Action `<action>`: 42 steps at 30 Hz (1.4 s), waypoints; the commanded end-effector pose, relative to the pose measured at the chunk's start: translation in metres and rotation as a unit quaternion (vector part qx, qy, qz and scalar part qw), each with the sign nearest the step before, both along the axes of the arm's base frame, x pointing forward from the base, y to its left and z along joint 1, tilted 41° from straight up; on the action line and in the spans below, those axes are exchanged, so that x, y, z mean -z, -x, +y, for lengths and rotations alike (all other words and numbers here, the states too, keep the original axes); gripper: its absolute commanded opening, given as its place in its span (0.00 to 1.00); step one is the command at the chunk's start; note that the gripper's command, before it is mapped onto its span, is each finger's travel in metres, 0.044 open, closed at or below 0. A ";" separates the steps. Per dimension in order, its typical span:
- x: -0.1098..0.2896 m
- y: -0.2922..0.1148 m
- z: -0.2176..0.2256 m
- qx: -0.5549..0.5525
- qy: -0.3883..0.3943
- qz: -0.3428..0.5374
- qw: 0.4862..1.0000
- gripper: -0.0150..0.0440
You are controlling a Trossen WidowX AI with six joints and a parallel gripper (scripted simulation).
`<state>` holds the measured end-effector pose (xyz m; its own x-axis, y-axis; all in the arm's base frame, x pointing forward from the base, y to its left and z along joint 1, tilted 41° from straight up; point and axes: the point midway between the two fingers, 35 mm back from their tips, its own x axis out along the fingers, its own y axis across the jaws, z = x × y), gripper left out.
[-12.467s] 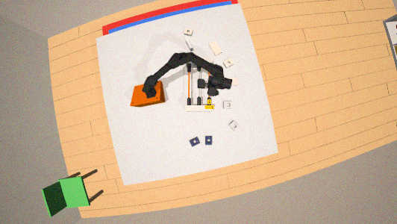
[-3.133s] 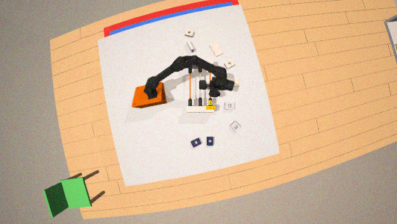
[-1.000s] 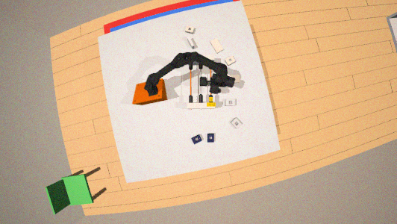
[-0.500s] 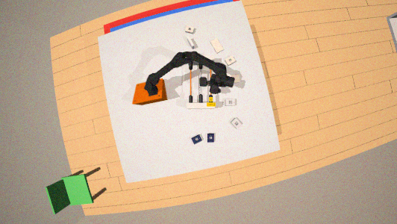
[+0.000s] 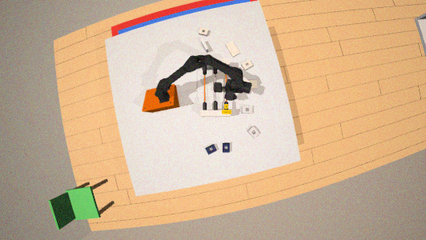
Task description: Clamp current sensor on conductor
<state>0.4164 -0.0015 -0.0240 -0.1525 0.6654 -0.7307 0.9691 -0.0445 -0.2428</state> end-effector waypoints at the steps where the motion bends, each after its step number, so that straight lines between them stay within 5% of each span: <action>1: 0.002 0.000 0.000 -0.015 -0.002 0.013 1.000 0.25; 35: 0.005 0.001 0.004 -0.029 -0.008 0.032 0.999 0.25; 42: 0.002 0.001 0.001 -0.027 -0.008 0.034 0.999 0.57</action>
<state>0.4151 -0.0006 -0.0260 -0.2377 0.6668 -0.7063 0.9512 0.0126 -0.3083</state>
